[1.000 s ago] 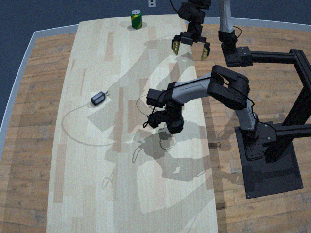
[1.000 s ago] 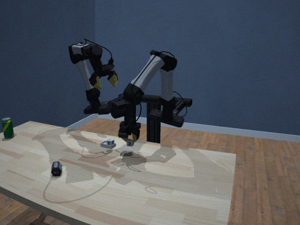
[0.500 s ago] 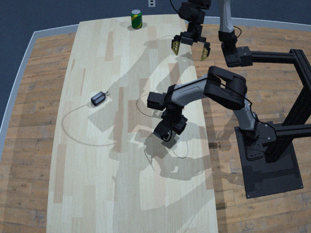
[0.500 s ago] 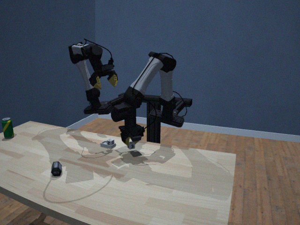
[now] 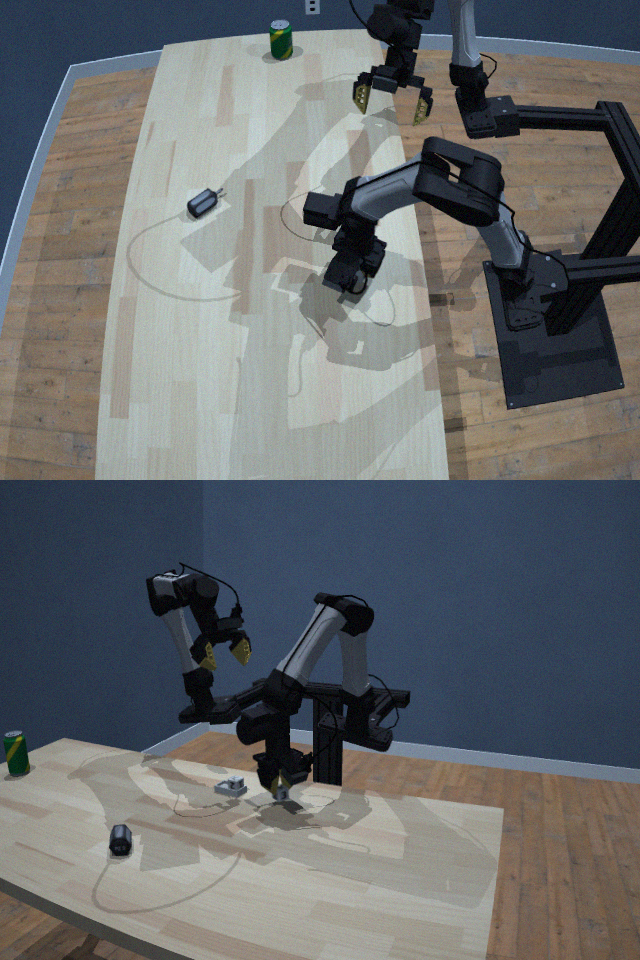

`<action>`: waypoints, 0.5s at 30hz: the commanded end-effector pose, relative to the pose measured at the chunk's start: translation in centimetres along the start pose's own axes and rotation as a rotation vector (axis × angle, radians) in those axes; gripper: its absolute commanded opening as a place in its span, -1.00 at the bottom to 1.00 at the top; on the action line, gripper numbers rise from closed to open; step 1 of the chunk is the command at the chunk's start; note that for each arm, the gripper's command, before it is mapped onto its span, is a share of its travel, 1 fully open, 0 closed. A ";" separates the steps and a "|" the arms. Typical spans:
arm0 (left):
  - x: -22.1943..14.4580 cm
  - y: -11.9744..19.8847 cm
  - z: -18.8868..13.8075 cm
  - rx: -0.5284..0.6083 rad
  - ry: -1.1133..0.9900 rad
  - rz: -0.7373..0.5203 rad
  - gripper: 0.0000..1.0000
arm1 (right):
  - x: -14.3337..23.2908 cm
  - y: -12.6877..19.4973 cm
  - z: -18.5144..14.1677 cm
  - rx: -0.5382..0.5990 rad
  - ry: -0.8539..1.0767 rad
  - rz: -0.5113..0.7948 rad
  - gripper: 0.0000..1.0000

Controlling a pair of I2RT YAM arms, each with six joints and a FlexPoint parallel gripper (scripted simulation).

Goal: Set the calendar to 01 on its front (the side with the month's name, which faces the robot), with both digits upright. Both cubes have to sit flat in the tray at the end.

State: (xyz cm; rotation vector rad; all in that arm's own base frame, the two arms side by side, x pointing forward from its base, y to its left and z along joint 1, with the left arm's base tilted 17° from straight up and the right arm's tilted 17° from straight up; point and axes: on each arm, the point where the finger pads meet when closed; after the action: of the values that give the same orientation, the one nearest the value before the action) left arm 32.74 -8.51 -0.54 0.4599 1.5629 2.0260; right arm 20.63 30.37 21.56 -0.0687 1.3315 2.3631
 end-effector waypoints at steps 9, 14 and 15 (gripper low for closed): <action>-0.8 -1.3 0.4 -0.009 0.014 -0.011 -0.62 | 0.2 0.5 0.6 -0.024 0.003 0.002 1.00; -1.1 0.8 0.4 -0.018 0.024 -0.039 0.05 | 0.2 0.5 0.6 -0.024 0.003 0.002 1.00; -1.1 1.5 0.4 -0.020 0.022 -0.038 0.12 | 0.2 0.5 0.6 -0.024 0.003 0.002 1.00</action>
State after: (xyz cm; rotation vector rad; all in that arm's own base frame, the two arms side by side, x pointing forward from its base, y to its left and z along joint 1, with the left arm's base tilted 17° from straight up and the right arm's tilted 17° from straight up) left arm 33.33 -8.49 -1.30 0.4456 1.5682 2.0368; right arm 20.63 30.37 21.56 -0.0687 1.3315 2.3631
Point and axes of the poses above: on each arm, the point where the finger pads meet when closed, its own y axis back along the fingers, its own x axis across the jaws, z = x × y, and after that the axes turned 5 degrees about -y, right-handed
